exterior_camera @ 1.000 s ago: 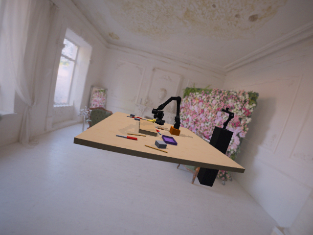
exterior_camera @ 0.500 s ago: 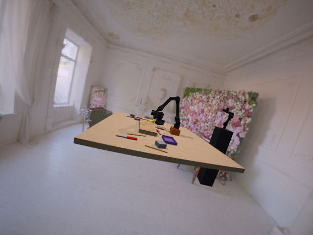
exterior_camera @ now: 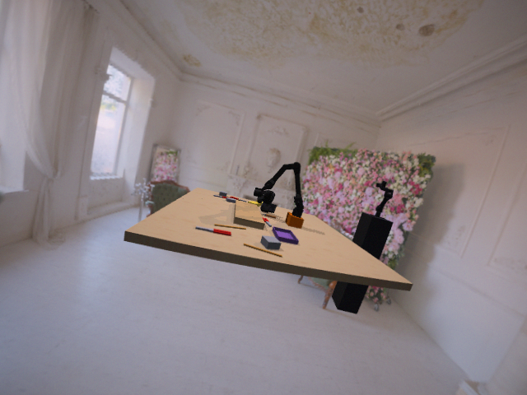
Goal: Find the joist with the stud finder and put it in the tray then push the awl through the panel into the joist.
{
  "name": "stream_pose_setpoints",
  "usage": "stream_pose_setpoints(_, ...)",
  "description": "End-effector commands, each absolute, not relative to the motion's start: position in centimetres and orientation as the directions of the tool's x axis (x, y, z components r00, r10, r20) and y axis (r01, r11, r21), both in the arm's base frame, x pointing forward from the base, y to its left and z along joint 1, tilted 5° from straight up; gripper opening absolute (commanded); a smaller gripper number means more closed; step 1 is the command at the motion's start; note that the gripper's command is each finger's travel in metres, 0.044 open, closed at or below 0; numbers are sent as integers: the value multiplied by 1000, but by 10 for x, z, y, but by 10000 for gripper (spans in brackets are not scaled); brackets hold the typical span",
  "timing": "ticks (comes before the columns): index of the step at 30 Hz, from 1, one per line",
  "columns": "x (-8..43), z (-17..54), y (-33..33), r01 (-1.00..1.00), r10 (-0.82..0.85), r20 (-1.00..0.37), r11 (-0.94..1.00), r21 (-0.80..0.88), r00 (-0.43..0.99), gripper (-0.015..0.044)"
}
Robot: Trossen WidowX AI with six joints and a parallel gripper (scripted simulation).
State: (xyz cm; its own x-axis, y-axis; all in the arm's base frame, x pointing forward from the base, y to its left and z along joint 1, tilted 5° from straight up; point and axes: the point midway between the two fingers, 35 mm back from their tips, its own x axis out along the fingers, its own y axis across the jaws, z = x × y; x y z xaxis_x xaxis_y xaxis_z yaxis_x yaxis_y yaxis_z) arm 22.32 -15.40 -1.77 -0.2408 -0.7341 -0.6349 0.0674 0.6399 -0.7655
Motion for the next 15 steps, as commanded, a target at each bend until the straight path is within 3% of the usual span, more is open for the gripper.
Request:
stream_pose_setpoints(1, 223, -23, -154, 67, -734, -634, 640, -766, -241, 0)
stream_pose_setpoints(3, 223, -24, -154, 67, -734, -635, 641, -765, -241, 0)
stream_pose_setpoints(15, 223, -22, -154, 67, -733, -636, 642, -764, -242, 315)
